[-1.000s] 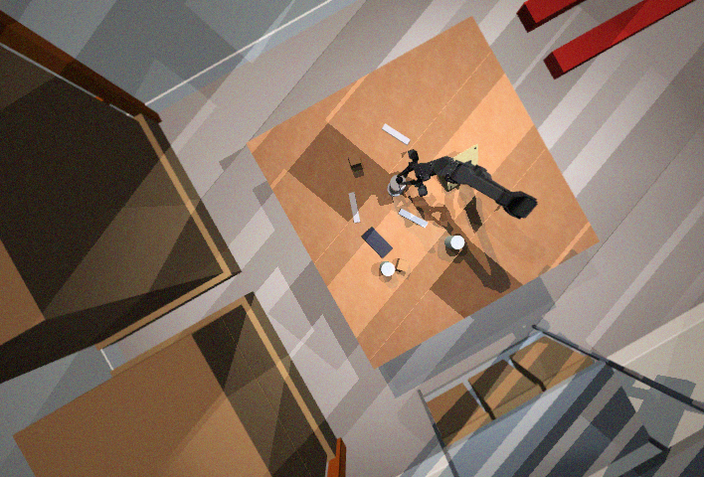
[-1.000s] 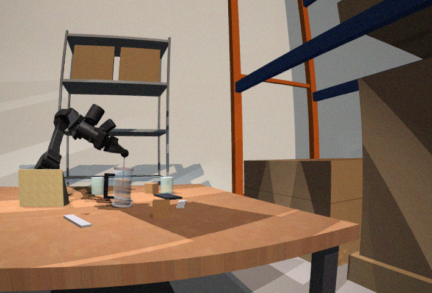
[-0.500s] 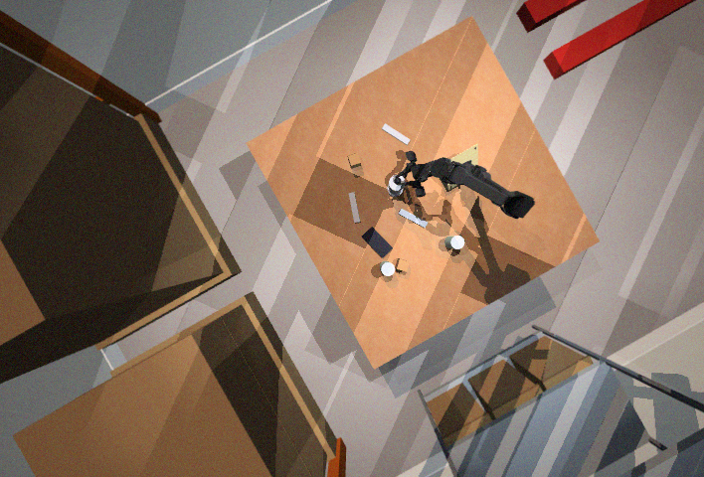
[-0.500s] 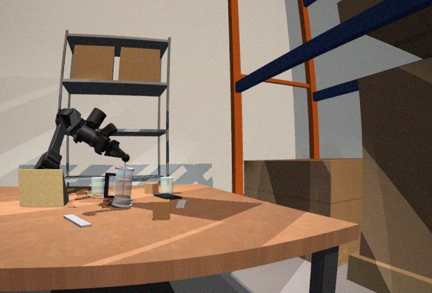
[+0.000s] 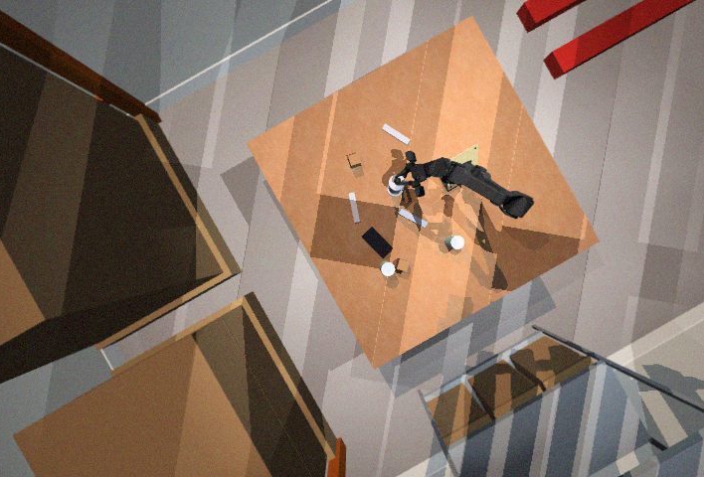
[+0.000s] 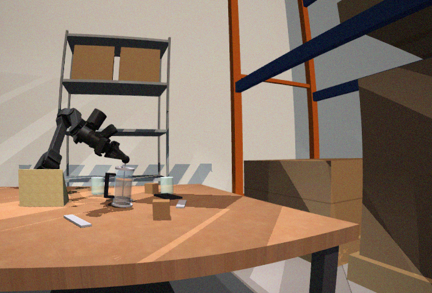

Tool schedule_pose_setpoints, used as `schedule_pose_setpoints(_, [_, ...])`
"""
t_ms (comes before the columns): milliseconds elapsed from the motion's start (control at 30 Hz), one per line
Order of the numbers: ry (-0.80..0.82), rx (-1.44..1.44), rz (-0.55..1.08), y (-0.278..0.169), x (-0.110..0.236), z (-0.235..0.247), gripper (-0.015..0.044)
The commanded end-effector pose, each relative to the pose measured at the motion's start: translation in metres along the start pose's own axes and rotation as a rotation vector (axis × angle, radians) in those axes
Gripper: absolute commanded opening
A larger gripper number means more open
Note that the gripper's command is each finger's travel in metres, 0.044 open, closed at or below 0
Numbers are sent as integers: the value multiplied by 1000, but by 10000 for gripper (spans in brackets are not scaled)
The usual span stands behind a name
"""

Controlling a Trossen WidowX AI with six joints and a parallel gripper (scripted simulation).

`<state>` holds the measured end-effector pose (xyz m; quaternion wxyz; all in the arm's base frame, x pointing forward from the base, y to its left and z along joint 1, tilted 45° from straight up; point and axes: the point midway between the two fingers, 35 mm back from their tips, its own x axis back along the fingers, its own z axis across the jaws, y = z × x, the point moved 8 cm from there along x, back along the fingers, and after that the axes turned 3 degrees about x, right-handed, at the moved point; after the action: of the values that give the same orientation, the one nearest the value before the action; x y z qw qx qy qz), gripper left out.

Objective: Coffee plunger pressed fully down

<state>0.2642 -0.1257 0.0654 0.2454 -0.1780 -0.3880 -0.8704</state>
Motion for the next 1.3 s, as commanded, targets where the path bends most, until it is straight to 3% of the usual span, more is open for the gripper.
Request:
schedule_pose_setpoints(0, [5, -10, 15, -3, -2, 0, 122])
schedule_pose_setpoints(667, [2, -2, 2, 0, -1, -1, 122])
schedule_pose_setpoints(1067, [2, -2, 2, 0, -1, -1, 437])
schedule_pose_setpoints(1267, [-1, -2, 6, 10, 5, -2, 440])
